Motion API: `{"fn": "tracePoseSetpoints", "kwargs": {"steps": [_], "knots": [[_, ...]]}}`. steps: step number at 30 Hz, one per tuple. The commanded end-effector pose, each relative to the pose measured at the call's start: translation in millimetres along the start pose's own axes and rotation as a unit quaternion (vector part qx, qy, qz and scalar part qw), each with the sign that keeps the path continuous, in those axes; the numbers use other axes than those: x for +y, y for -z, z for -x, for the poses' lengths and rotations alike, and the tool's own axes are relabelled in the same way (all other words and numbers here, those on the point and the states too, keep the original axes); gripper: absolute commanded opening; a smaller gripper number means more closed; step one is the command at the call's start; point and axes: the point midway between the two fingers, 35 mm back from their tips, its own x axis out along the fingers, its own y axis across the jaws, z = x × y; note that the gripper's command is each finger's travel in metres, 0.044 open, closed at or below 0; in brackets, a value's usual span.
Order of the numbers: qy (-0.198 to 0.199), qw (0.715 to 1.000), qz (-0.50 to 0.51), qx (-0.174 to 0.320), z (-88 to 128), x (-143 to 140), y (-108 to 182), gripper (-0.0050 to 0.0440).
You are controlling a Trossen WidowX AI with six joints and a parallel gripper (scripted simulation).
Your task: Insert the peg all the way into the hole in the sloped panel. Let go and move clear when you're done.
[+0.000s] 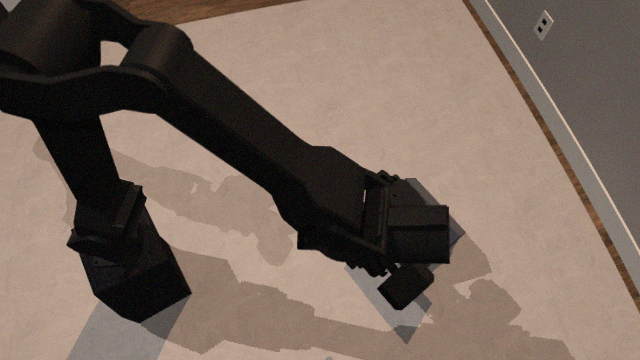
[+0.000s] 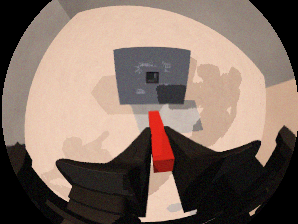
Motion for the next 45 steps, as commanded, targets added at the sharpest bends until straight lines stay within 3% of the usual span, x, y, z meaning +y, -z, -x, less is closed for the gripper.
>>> {"fn": "tracePoseSetpoints", "kwargs": {"steps": [1,16,45], "knots": [[0.011,1.000,0.000,-0.025,8.7,-2.9,-6.3,0.0000],[0.013,0.998,-0.005,-0.062,10.6,-3.8,-6.0,0.0000],[0.020,0.994,-0.008,-0.112,-15.2,-6.1,-20.0,0.0000]]}}
